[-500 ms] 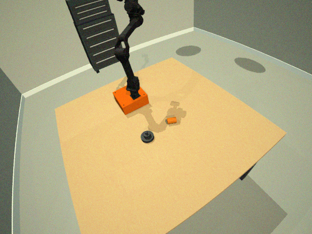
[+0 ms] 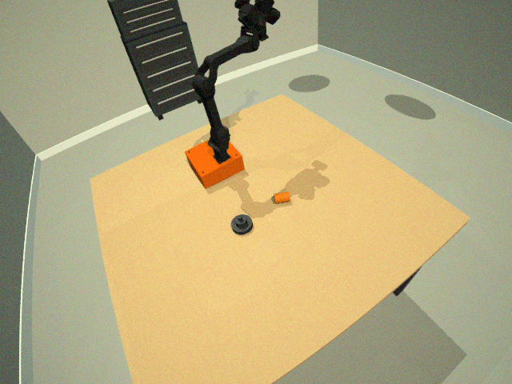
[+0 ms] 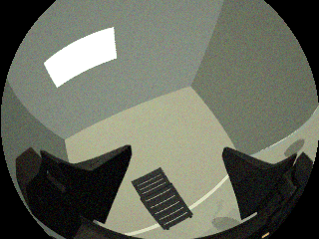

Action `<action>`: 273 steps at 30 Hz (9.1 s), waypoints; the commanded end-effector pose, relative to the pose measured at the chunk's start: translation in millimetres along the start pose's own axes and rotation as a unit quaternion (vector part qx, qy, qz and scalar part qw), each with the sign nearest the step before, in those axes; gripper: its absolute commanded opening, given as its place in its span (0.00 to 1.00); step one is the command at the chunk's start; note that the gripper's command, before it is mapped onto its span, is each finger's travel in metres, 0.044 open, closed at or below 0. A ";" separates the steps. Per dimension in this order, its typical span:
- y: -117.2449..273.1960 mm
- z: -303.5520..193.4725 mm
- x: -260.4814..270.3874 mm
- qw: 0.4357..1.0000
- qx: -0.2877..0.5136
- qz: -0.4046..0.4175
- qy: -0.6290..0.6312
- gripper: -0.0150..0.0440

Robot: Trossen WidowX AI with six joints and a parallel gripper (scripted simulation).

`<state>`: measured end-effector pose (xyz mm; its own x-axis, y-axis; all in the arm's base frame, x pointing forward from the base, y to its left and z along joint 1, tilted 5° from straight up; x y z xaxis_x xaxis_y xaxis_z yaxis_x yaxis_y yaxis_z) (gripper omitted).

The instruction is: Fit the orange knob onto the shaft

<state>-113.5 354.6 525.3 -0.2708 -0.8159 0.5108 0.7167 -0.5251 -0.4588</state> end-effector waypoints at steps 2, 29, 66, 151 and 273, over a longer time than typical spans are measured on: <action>39.9 20.1 -74.8 0.986 -0.021 -0.151 0.061 1.00; 516.8 8.4 -226.8 0.558 0.263 -0.786 0.036 1.00; 666.2 -110.0 -154.3 0.446 0.471 -0.742 -0.171 1.00; 686.4 -163.6 -102.1 0.567 0.293 -0.764 0.096 0.56; 624.7 -85.1 -55.9 0.445 0.472 -0.741 -0.173 1.00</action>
<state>294.7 51.6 147.4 -0.9003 0.4242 -0.0976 -0.0904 0.0372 0.9952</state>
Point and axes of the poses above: the point midway between the two fingers, 35 mm back from their tips, its own y axis back along the fingers, its own x axis across the jaws, z = x × y, the point moved 5 cm from there along y, back along the fingers, and after that the axes turned 3 degrees about y, right-handed, at the moved point
